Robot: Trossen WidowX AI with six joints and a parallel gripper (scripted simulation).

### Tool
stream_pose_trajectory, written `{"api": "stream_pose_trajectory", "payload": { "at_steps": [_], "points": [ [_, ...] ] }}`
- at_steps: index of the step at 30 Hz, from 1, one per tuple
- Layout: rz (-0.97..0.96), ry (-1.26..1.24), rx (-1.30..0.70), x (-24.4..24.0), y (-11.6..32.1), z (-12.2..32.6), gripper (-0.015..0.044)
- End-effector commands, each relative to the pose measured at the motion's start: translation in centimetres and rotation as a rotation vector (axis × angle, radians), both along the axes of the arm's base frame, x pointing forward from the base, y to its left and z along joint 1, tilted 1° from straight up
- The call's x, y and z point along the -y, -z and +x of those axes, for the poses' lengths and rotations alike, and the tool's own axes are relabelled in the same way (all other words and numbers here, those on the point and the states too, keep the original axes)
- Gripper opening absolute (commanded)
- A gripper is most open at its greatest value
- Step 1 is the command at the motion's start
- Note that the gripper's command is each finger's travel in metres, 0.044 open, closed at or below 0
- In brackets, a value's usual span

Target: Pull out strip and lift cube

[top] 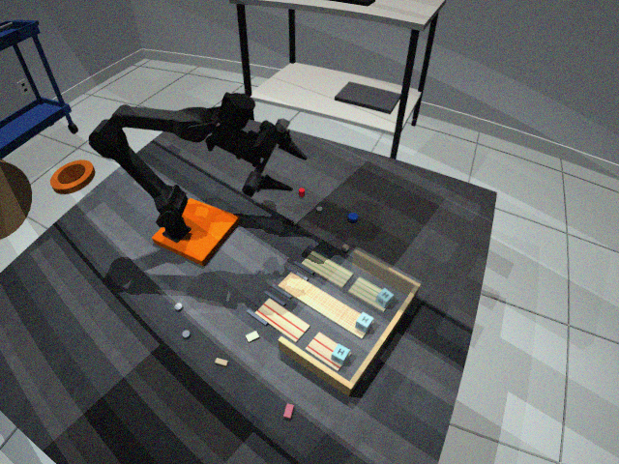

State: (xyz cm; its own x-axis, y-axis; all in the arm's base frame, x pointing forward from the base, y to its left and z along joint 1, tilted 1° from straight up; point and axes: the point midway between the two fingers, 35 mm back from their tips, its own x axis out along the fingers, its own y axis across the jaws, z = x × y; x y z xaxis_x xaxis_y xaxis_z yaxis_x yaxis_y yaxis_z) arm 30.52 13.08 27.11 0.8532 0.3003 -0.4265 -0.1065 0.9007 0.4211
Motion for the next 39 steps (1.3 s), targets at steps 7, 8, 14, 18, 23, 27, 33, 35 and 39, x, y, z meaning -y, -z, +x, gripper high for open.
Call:
{"api": "stream_pose_trajectory", "payload": {
  "at_steps": [7,8,14,18,23,27,33,35,39],
  "points": [
    [-0.432,0.045,-0.064,11.7,6.8,1.2,0.0400],
    [-0.432,0.045,-0.064,11.7,6.8,1.2,0.0400],
    [-0.432,0.045,-0.064,11.7,6.8,1.2,0.0400],
    [-0.432,0.045,-0.064,11.7,6.8,1.2,0.0400],
    [-0.432,0.045,-0.064,11.7,6.8,1.2,0.0400],
    [-0.429,0.041,-0.095,11.7,7.0,1.6,0.0348],
    [-0.405,0.006,-0.374,11.2,9.3,4.3,0.0190],
    [-0.399,-0.003,-0.470,11.0,10.3,5.1,0.0138],
    [-0.389,-0.018,-0.663,10.6,12.5,6.5,0.0033]
  ]
}}
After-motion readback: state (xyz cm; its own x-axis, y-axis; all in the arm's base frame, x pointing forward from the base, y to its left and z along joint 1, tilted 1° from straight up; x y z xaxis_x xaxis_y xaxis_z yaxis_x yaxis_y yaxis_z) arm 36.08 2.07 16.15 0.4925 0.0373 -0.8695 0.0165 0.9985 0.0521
